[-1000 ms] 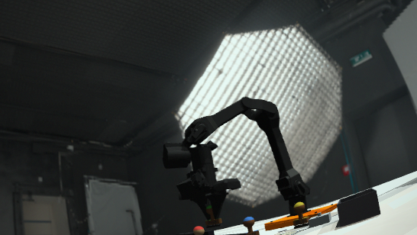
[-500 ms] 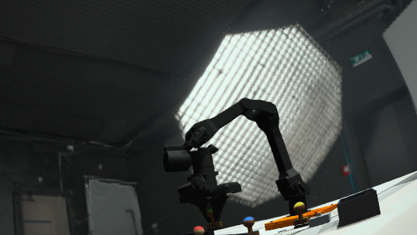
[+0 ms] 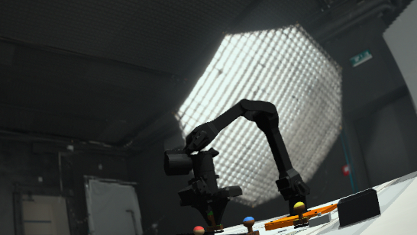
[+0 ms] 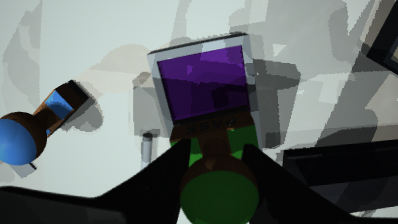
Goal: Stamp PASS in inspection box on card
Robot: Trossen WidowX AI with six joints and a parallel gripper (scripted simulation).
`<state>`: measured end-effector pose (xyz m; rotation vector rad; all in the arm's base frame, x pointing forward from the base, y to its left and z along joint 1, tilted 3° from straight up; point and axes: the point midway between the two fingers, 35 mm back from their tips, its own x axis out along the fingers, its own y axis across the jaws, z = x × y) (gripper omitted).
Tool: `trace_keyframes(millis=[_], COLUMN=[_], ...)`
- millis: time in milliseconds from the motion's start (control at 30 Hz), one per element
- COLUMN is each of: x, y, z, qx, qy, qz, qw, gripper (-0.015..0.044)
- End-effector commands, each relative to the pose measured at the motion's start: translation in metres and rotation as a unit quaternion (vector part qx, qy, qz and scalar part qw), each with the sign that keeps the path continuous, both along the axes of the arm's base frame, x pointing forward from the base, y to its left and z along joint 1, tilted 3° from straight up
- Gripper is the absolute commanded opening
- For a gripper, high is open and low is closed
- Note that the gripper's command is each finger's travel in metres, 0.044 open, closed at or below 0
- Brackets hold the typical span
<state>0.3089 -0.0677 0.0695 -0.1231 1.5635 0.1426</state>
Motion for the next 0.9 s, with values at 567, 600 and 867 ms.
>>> trace_keyframes(millis=[567,600,867], x=[-0.001,-0.001,-0.002], y=[0.001,0.001,0.001], z=[-0.015,-0.015,-0.018], qx=[0.000,0.000,0.000], qy=[0.001,0.001,0.001], qz=[-0.002,-0.002,-0.002], qw=[1.000,1.000,1.000], gripper=[0.0000,0.0000,0.0000])
